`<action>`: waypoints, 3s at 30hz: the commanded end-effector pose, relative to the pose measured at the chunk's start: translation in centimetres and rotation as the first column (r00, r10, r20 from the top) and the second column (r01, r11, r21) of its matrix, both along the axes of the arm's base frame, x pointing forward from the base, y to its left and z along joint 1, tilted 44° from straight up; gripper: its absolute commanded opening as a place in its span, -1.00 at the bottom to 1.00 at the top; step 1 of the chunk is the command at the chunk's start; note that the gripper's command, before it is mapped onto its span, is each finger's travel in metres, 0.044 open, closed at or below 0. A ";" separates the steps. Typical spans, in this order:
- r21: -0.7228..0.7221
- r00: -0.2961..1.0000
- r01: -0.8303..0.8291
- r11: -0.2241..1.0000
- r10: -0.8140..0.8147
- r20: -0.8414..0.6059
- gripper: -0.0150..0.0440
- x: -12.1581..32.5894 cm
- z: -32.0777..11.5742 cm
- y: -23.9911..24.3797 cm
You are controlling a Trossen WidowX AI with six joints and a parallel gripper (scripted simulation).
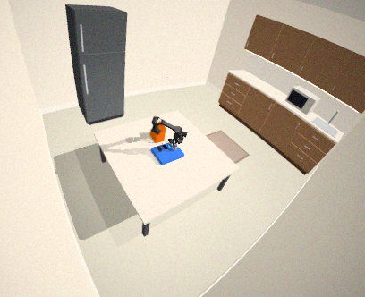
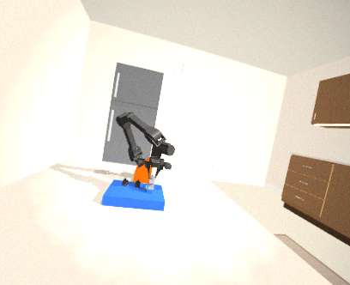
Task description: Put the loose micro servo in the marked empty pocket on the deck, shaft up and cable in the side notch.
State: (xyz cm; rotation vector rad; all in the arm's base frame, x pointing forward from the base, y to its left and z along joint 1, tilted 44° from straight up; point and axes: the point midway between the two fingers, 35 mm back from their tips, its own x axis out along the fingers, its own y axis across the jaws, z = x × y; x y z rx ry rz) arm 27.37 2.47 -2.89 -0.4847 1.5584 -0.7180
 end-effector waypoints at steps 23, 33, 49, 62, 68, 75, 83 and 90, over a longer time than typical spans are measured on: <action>0.007 1.000 -0.005 1.000 0.005 0.003 -0.49 -8.2 -0.3 1.3; 0.006 1.000 -0.005 1.000 0.005 0.003 -0.49 -8.4 -1.4 0.3; 0.006 1.000 -0.005 1.000 0.005 0.003 -0.49 -8.4 -1.6 0.0; 0.005 1.000 -0.005 1.000 0.005 0.003 -0.49 -8.5 -2.5 -0.8; 0.005 1.000 -0.005 1.000 0.005 0.003 -0.49 -8.6 -2.8 -1.1; 0.005 1.000 -0.005 1.000 0.005 0.003 -0.49 -8.7 -3.3 -1.5; 0.004 1.000 -0.005 1.000 0.005 0.003 -0.49 -8.8 -3.8 -2.0; 0.004 1.000 -0.005 1.000 0.005 0.003 -0.49 -8.8 -4.3 -2.5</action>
